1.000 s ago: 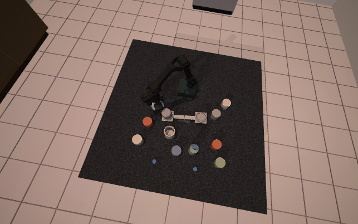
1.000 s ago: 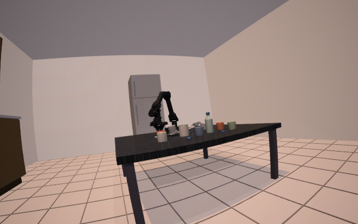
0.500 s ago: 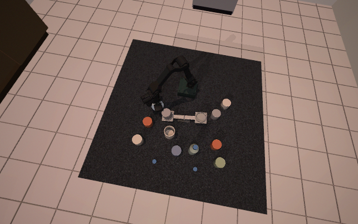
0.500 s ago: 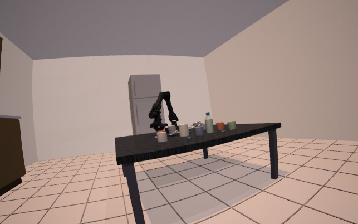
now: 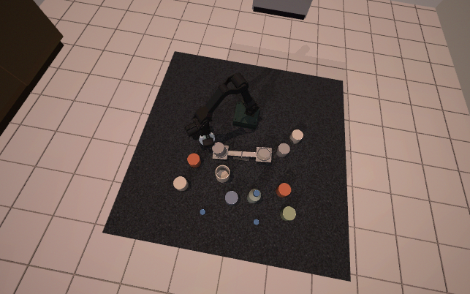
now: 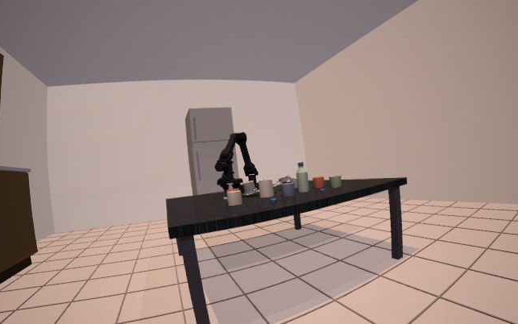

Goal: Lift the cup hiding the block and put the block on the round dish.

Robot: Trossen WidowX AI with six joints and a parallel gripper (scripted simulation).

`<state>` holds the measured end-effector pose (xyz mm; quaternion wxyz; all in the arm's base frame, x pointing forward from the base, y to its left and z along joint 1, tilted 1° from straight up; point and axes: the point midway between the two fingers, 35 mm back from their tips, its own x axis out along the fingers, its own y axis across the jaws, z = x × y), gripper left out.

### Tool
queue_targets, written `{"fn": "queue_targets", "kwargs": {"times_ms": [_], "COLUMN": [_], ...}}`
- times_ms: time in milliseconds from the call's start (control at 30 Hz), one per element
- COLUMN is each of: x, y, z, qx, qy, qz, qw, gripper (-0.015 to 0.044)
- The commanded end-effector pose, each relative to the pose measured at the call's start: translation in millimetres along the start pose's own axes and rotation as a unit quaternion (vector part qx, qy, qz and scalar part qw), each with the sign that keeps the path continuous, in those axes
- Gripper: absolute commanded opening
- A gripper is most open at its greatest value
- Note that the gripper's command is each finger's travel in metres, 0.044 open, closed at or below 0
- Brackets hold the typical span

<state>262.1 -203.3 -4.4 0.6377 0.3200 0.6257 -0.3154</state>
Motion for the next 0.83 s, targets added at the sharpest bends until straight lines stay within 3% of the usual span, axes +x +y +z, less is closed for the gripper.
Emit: {"fn": "queue_targets", "kwargs": {"times_ms": [0, 233, 400, 533, 800], "x": [-5, -52, -59, -99, -102], "y": [-1, -1, -1, -2, -2], "z": [3, 0, -1, -3, -3], "qx": [-0.009, -0.006, -0.003, -0.008, -0.008], "qy": [-0.007, -0.001, 0.001, -0.002, -0.002], "qz": [0.001, -0.001, -0.002, 0.000, 0.000], "qw": [1.000, 1.000, 1.000, 1.000, 1.000], "gripper": [0.0440, 0.0440, 0.0440, 0.0440, 0.0440]}}
